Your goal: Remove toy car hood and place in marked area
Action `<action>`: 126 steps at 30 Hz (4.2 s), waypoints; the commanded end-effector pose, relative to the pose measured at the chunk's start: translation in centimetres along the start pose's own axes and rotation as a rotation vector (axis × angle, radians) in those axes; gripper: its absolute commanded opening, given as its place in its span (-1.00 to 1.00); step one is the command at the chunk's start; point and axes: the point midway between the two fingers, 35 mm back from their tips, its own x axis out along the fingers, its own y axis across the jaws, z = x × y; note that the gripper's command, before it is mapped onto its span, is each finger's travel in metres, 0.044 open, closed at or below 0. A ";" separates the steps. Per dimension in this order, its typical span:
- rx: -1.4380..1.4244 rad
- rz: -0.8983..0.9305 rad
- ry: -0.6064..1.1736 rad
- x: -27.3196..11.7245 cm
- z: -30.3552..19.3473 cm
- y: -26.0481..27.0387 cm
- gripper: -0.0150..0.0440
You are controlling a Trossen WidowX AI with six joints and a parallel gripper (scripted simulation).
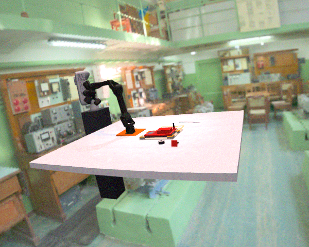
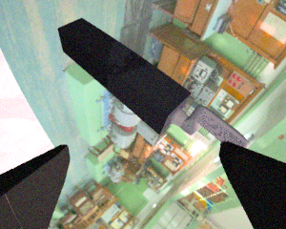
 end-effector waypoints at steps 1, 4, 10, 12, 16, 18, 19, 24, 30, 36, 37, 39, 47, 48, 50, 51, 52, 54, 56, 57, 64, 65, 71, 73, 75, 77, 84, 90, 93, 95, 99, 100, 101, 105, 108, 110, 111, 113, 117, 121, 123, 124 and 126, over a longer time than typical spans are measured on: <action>0.002 0.002 0.001 0.0 -0.1 0.1 1.00; 0.033 0.027 0.018 0.6 -1.7 0.9 1.00; 0.179 0.137 0.099 2.4 -8.5 5.4 1.00; 0.237 0.168 0.133 2.9 -11.1 6.9 1.00; 0.357 0.228 0.204 3.4 -16.0 10.3 1.00; 0.418 0.256 0.241 3.4 -18.4 12.1 1.00; 0.448 0.270 0.259 3.3 -19.5 13.0 1.00; 0.591 0.325 0.332 1.6 -23.5 17.3 1.00; 0.795 0.410 0.448 0.0 -28.4 23.4 1.00; 1.038 0.478 0.579 -2.6 -31.8 30.0 1.00; 1.068 0.485 0.596 -3.0 -32.2 30.8 1.00; 1.118 0.499 0.627 -3.8 -32.9 32.2 1.00; 1.459 0.522 0.826 -9.3 -36.1 40.5 1.00; 1.501 0.530 0.855 -10.2 -36.3 41.6 1.00; 1.584 0.544 0.913 -12.1 -36.8 43.9 1.00; 1.626 0.548 0.942 -13.2 -36.8 44.9 1.00; 1.669 0.552 0.972 -14.2 -36.8 46.0 1.00; 1.755 0.557 1.032 -16.3 -36.7 48.0 1.00; 1.841 0.559 1.094 -18.4 -36.3 49.9 1.00; 1.881 0.559 1.124 -19.5 -36.1 50.7 1.00; 2.153 0.535 1.360 -27.4 -34.0 56.6 1.00; 2.194 0.532 1.393 -28.5 -33.5 57.4 1.00; 2.441 0.492 1.600 -34.9 -29.7 61.0 1.00; 2.528 0.467 1.676 -37.1 -28.1 62.0 1.00; 2.614 0.436 1.754 -39.2 -26.4 62.8 1.00; 2.699 0.400 1.833 -41.2 -24.6 63.5 1.00; 2.989 0.217 2.117 -47.3 -17.3 64.4 1.00; 3.216 -0.028 2.369 -51.0 -10.4 63.5 1.00; 3.304 -0.168 2.479 -52.4 -7.4 62.8 1.00; 3.356 -0.274 2.552 -53.1 -5.4 62.2 1.00; 3.388 -0.352 2.600 -53.6 -4.0 61.8 1.00; 3.388 -0.352 2.600 -53.6 -4.0 61.8 1.00; 3.388 -0.352 2.600 -53.7 -4.0 61.8 1.00; 3.388 -0.352 2.600 -53.6 -3.9 61.9 1.00; 3.388 -0.352 2.600 -53.6 -3.9 62.0 1.00; 3.388 -0.352 2.600 -53.5 -3.8 62.1 1.00; 3.388 -0.352 2.600 -53.5 -3.8 62.2 1.00; 3.388 -0.352 2.600 -53.4 -3.7 62.3 1.00; 3.388 -0.352 2.600 -53.3 -3.5 62.6 1.00; 3.388 -0.352 2.600 -53.1 -3.4 62.8 1.00; 3.388 -0.352 2.600 -53.1 -3.3 63.0 1.00; 3.388 -0.352 2.600 -53.0 -3.3 63.0 1.00; 3.388 -0.352 2.600 -53.0 -3.2 63.1 1.00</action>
